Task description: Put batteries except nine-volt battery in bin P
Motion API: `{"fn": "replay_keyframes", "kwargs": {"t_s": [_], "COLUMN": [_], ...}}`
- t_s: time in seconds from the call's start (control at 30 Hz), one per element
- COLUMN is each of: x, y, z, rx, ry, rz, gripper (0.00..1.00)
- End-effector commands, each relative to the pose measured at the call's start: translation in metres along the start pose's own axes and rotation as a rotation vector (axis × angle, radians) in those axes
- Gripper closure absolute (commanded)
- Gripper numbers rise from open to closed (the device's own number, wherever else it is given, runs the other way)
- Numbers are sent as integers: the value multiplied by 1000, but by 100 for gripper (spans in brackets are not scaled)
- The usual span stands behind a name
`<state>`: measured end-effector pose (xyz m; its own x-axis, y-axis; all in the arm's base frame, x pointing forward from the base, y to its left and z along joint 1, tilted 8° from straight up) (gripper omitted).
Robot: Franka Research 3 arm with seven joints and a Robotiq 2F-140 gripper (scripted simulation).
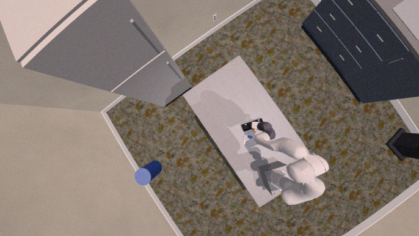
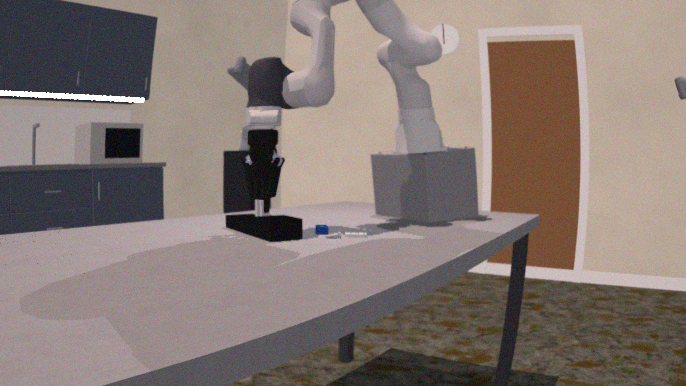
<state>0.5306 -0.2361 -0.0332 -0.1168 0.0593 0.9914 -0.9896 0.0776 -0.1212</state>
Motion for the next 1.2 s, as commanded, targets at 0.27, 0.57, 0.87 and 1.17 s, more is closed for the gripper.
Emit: {"fn": "replay_keyframes", "kwargs": {"t_s": [0.27,0.57,0.87,1.17], "x": [9,19,36,59], "y": [-2,-2,-1,-1], "z": [0,0,0,0], "rx": [-3,-3,-3,-3], "ry": [2,2,2,2], "rz": [4,4,4,4], "gripper": [95,95,95,95]}}
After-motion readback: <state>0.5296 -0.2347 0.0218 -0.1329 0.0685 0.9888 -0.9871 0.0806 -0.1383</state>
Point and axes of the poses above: the point where the finger pads meet when closed, its own x axis back along the fingers, its own z axis across the jaws, y = z × x, the point moved 5 cm from there along x, back along the fingers, and after that the axes turned 3 degrees about x, right-handed, at the moved point
